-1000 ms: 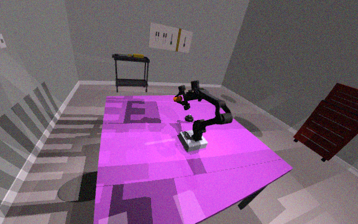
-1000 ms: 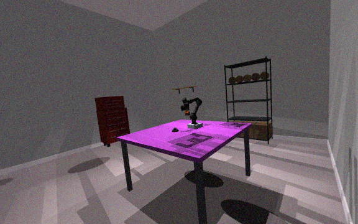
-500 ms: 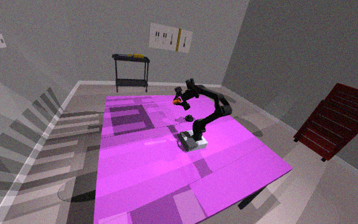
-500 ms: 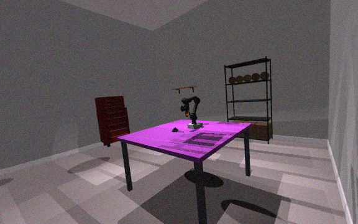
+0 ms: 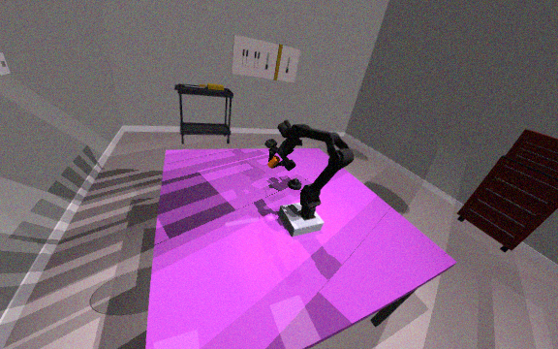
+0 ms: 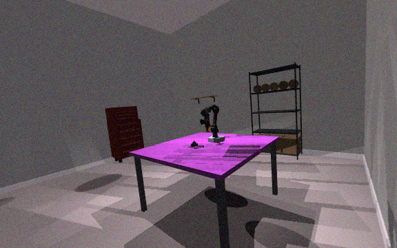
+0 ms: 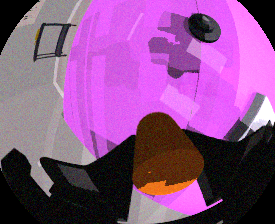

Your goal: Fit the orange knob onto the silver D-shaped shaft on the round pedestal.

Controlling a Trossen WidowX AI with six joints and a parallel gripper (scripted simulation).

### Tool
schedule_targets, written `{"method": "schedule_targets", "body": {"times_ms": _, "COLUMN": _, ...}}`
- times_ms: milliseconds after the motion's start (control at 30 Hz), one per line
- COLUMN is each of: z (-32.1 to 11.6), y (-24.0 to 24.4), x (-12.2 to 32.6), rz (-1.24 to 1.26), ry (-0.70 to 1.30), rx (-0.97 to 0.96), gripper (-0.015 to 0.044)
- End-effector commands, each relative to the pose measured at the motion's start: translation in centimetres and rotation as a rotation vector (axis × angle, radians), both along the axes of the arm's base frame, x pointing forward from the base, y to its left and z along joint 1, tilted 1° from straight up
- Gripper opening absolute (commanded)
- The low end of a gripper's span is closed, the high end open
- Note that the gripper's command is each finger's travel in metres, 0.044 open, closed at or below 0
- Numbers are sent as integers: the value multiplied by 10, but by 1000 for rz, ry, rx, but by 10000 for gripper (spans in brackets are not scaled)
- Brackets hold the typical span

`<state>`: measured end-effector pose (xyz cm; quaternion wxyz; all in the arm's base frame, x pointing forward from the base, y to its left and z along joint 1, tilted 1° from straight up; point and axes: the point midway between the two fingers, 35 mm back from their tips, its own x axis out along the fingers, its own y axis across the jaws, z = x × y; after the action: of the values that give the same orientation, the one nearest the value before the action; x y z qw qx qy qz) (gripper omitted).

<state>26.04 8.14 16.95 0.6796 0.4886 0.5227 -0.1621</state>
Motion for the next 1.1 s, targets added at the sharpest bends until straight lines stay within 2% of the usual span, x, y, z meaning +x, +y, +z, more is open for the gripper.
{"method": "schedule_targets", "body": {"times_ms": 0, "z": -4, "y": 1, "x": 3, "rz": -3, "ry": 55, "rx": -41, "gripper": 0}}
{"method": "schedule_targets", "body": {"times_ms": 633, "z": -33, "y": 8, "x": 13, "rz": 7, "ry": 356, "rx": -245, "gripper": 0}}
{"method": "schedule_targets", "body": {"times_ms": 733, "z": -38, "y": 9, "x": 14, "rz": 7, "ry": 357, "rx": -246, "gripper": 0}}
{"method": "schedule_targets", "body": {"times_ms": 1067, "z": -90, "y": 14, "x": 25, "rz": 9, "ry": 369, "rx": -258, "gripper": 0}}
